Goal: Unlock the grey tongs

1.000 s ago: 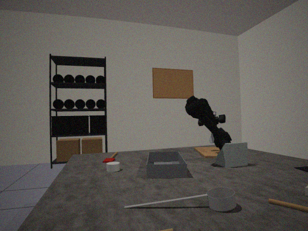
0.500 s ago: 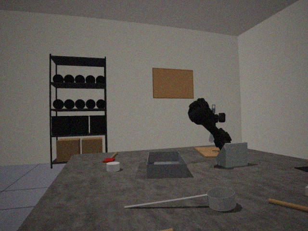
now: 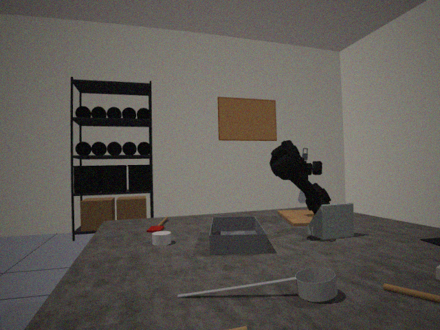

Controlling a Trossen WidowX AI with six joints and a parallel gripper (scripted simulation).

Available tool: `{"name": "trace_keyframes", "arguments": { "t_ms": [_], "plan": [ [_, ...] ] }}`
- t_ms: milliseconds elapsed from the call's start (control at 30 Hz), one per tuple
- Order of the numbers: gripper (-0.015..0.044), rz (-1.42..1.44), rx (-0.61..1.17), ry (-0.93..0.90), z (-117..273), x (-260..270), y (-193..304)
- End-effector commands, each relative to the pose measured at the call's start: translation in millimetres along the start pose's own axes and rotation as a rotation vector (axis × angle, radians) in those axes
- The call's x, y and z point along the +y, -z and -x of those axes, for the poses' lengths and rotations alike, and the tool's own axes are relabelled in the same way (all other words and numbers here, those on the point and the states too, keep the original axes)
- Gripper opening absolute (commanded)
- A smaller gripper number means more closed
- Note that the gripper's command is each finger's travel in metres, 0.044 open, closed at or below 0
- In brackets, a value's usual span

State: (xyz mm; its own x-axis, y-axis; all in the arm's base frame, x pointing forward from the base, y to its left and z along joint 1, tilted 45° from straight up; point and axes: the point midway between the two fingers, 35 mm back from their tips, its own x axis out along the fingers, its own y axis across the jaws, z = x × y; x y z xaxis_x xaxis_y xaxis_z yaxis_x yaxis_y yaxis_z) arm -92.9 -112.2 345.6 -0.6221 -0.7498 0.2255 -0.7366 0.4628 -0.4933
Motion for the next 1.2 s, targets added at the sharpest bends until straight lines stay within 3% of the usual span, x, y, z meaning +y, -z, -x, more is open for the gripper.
{"name": "trace_keyframes", "arguments": {
  "t_ms": [0, 733, 1167],
  "plan": [
    [-0.015, -0.004, 0.012, 0.0, 1, 0, 2],
    [-0.015, -0.003, 0.008, -0.001, 1, 0, 2],
    [-0.015, 0.027, -0.15, -0.041, -13, 1, -11]
  ]
}}
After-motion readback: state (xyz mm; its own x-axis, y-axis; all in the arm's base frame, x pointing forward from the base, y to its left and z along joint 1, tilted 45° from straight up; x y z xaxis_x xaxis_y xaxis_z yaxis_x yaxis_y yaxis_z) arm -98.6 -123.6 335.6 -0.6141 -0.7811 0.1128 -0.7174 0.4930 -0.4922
